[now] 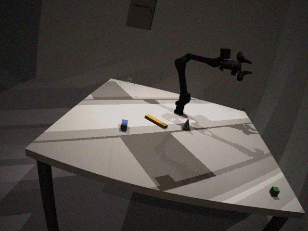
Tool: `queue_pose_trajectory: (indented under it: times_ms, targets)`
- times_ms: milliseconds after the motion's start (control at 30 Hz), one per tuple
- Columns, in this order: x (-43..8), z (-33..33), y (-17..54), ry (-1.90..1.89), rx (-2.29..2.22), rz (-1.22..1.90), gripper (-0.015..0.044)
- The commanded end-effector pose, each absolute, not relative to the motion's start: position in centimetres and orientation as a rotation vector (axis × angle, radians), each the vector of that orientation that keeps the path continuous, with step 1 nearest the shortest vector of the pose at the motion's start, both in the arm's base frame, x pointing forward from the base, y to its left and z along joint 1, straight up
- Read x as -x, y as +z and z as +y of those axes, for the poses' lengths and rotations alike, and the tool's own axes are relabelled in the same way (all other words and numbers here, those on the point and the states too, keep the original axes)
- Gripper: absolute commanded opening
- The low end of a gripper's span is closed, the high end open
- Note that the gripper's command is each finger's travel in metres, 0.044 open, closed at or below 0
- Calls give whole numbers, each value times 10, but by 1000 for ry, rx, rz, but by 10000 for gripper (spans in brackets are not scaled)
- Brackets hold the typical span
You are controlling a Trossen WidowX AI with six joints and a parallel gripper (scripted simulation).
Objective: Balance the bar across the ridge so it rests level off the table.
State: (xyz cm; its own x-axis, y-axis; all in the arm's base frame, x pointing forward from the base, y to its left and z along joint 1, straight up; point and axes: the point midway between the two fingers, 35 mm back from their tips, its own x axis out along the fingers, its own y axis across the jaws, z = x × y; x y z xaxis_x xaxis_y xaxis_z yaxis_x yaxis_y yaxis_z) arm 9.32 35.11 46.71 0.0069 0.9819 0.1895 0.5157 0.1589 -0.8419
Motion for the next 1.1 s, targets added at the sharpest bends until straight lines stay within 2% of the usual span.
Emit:
queue_pose_trajectory:
  times_ms: [0, 533, 1067]
  targets:
    - [-117, 351, 454, 754, 1520, -1527, 315]
    - [-216, 323, 401, 839, 1699, -1101, 315]
    - [-300, 264, 343, 894, 1768, -636, 315]
